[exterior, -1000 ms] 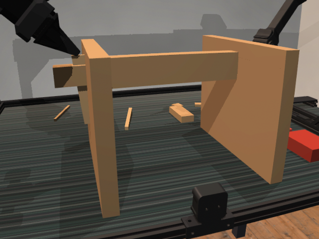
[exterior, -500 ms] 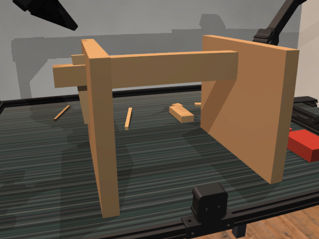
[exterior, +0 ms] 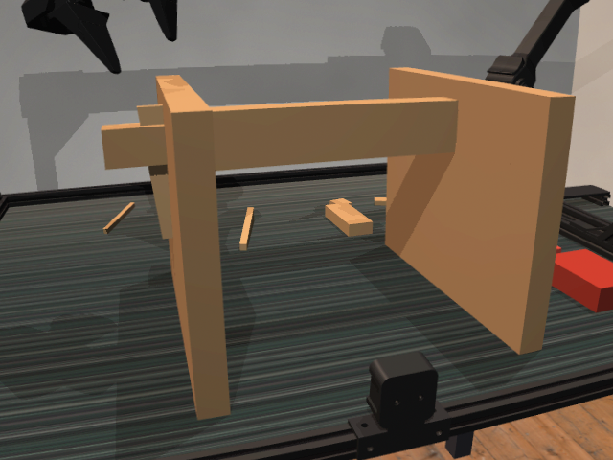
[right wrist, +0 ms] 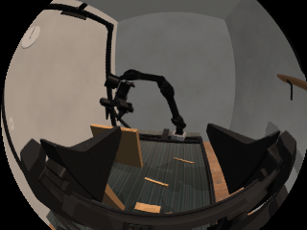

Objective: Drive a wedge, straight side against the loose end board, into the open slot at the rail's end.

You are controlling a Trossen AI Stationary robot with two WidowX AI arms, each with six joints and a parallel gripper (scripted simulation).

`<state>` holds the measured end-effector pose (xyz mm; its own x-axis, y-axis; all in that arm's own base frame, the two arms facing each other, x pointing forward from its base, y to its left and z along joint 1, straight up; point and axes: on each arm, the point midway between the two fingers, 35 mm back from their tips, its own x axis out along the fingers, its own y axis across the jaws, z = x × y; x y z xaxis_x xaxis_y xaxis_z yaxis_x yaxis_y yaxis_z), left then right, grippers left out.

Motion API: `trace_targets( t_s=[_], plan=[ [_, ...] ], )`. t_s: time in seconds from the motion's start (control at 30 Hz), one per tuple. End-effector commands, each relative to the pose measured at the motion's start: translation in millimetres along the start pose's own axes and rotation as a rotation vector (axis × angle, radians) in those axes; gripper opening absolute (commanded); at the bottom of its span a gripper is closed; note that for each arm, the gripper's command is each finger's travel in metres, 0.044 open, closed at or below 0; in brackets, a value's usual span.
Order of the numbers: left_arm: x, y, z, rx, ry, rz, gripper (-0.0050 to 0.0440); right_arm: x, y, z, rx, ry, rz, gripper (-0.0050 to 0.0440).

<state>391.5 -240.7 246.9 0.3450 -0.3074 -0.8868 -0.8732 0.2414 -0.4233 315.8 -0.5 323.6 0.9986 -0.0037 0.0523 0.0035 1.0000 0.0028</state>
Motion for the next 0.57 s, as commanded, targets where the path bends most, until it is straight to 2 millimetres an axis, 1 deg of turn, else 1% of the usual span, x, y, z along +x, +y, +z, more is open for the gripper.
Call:
trace_targets(
  t_s=[0.0,0.03,0.1,0.13,0.2,0.23,0.53],
  plan=[
    [-7,-3,4,-0.199,0.103,0.027,0.0360,0,0,0,0.000,0.000,0.000,0.0440],
    [-7,-3,4,-0.199,0.103,0.027,0.0360,0,0,0,0.000,0.000,0.000,0.0440],
    [-18,-7,8,-0.443,0.215,0.070,0.0408,0,0,0,0.000,0.000,0.000,0.0440],
    [-25,-10,10,-0.533,0.274,0.093,0.0432,0,0,0,0.000,0.000,0.000,0.0440],
    [-33,-12,13,-0.677,0.335,0.130,0.0440,0,0,0,0.000,0.000,0.000,0.0440],
    [-34,-13,13,-0.697,0.346,0.136,0.0440,0,0,0,0.000,0.000,0.000,0.0440],
    [-34,-13,13,-0.697,0.346,0.136,0.0440,0,0,0,0.000,0.000,0.000,0.0440]
  ],
)
